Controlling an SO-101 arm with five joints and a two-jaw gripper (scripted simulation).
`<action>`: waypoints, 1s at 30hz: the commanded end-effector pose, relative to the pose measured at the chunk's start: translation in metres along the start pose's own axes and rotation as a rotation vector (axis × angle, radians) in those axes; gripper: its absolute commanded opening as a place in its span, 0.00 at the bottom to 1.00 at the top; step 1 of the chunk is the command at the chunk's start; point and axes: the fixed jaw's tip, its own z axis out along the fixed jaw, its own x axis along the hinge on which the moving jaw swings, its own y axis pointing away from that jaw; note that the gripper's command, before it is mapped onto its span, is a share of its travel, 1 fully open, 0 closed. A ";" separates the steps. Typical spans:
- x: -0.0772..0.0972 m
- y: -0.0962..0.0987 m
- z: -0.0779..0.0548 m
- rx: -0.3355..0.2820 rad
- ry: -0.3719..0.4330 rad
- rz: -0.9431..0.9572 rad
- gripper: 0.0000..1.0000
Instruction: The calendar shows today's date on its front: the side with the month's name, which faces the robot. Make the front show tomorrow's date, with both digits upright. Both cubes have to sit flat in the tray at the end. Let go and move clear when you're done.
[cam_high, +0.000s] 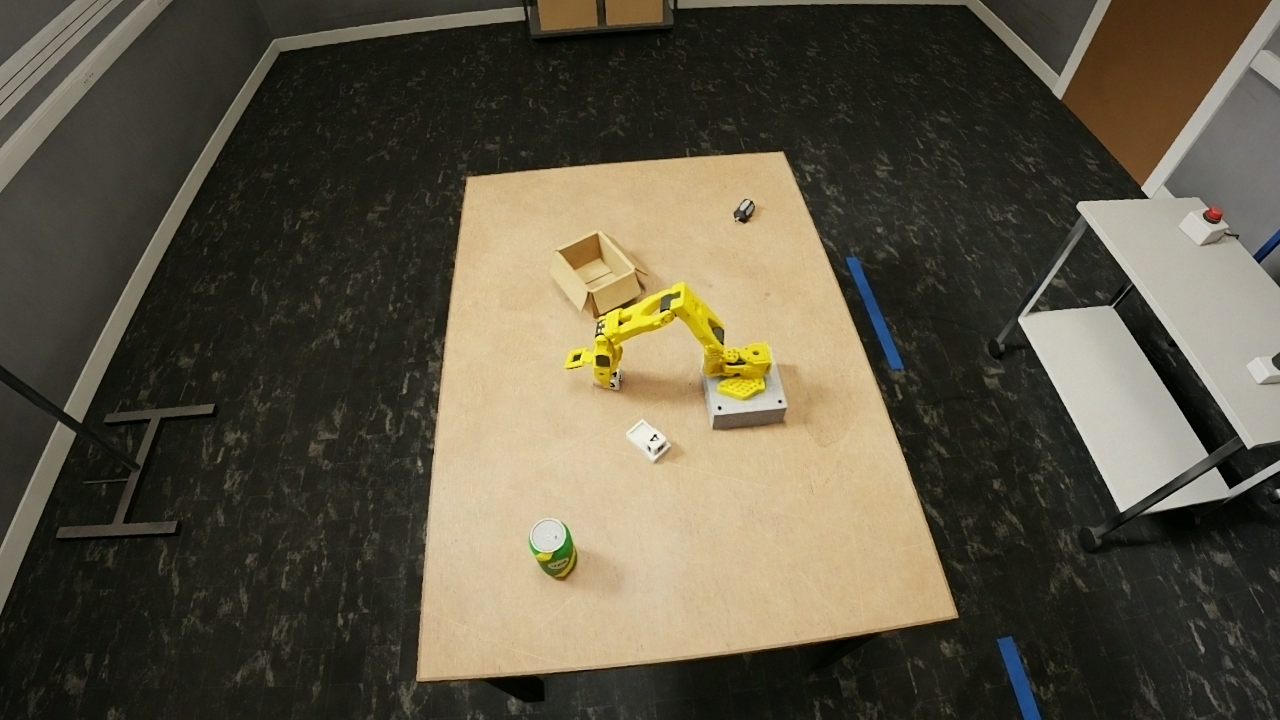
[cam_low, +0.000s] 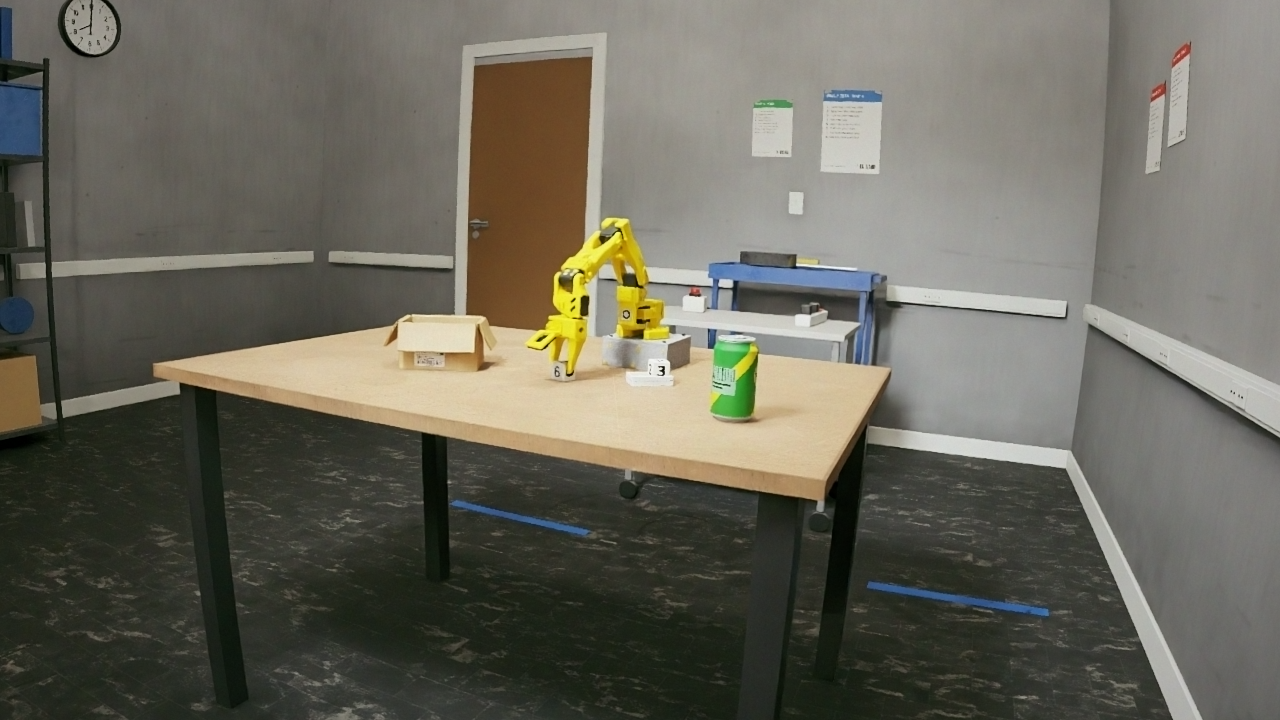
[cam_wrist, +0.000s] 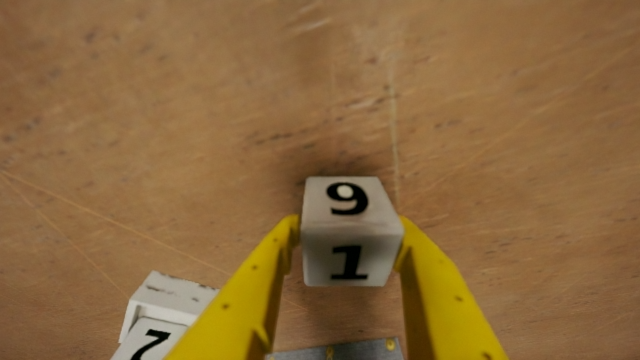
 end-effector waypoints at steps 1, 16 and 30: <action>0.005 -0.003 0.004 0.002 0.023 0.001 0.21; 0.005 -0.003 0.004 0.002 0.023 0.001 0.16; 0.005 -0.003 0.004 0.002 0.023 0.001 0.02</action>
